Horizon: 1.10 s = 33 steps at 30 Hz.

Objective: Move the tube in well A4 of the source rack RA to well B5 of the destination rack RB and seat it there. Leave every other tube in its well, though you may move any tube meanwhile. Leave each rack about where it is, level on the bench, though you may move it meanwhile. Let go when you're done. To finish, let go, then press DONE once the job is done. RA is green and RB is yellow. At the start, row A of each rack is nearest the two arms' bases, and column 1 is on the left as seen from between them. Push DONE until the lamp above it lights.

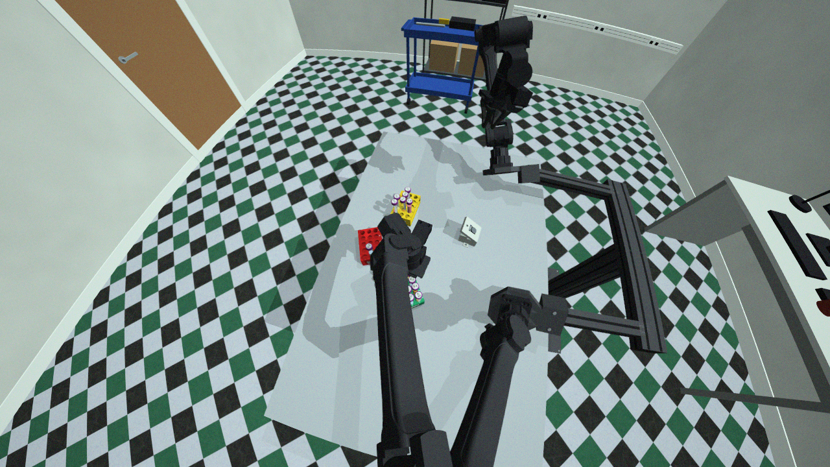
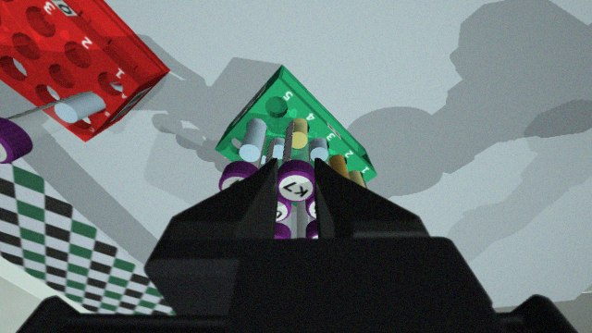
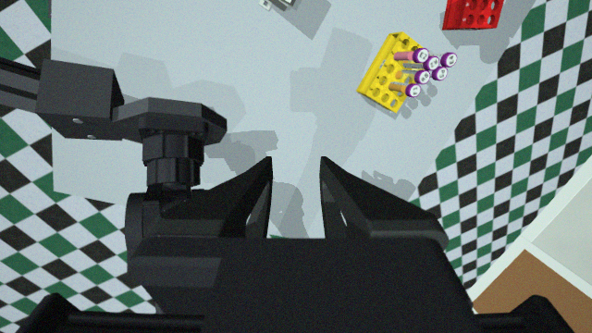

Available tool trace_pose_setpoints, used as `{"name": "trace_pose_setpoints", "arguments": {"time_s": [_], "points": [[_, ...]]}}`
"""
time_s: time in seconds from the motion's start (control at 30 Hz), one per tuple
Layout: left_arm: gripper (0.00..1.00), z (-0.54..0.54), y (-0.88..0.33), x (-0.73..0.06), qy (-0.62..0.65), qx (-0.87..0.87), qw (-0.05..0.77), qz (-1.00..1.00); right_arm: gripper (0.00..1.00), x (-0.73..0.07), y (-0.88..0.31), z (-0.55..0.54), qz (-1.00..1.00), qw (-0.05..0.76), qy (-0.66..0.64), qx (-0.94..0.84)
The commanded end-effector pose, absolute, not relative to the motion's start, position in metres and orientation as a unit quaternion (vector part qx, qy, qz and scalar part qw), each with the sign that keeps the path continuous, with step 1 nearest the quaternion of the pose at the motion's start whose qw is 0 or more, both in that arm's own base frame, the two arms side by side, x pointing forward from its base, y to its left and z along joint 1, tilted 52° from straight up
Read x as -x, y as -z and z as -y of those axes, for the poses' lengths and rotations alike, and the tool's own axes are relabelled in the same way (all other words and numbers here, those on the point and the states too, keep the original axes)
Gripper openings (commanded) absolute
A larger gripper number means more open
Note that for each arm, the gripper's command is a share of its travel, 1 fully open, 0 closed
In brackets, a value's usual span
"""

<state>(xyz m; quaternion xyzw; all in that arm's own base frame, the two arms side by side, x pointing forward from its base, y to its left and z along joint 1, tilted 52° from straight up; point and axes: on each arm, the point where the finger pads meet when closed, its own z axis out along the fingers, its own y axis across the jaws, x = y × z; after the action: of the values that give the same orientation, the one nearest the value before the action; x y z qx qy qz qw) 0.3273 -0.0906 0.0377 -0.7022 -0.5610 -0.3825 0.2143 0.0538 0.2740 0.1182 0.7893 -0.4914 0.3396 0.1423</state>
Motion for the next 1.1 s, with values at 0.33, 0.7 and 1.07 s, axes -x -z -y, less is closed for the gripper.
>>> {"name": "trace_pose_setpoints", "arguments": {"time_s": [0.33, 0.7, 1.07], "points": [[0.00, 0.087, -0.034, -0.334, 0.382, 0.696, 0.215, 0.569, 0.30, -0.053, -0.123, -0.286, 0.496, 0.129, -0.331, -0.792], [0.00, 0.088, -0.034, -0.335, 0.382, 0.695, 0.214, 0.570, 0.30, -0.053, -0.123, -0.286, 0.496, 0.129, -0.331, -0.792], [0.00, 0.108, -0.043, -0.336, 0.386, 0.702, 0.204, 0.562, 0.30, -0.053, -0.123, -0.286, 0.496, 0.129, -0.331, -0.792]]}}
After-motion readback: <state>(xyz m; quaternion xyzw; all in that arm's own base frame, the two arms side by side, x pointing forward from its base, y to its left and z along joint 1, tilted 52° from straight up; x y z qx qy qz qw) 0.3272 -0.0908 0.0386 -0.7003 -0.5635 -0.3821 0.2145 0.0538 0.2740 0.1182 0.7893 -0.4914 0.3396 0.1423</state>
